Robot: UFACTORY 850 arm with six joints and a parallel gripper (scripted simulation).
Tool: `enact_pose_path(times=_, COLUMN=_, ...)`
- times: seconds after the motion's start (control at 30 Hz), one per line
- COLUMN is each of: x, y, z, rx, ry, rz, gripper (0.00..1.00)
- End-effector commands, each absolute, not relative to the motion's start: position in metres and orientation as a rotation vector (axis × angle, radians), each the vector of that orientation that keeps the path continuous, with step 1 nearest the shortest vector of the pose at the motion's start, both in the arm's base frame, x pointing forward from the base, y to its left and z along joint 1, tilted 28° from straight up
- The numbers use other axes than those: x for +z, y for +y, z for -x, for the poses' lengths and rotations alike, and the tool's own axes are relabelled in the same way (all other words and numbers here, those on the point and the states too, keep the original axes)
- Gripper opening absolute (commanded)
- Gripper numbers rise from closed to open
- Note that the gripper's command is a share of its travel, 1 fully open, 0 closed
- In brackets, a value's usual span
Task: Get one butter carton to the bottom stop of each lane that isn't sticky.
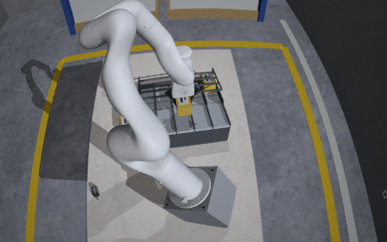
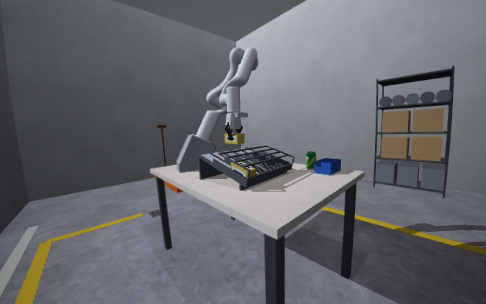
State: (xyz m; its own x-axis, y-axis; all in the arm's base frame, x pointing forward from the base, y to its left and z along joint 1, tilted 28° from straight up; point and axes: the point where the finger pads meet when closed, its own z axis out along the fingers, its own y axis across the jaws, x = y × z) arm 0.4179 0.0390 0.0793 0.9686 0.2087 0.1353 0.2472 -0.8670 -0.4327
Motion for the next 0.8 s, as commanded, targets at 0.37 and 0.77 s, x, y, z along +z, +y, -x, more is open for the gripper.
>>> enact_pose_path(times=0.37, x=0.0751, y=0.0407, z=-0.4184, rx=0.091, ry=-0.371, rz=2.669, gripper=0.0)
enact_pose_path(times=0.77, x=0.0751, y=0.0407, z=-0.4184, rx=0.091, ry=-0.371, rz=2.669, gripper=0.0)
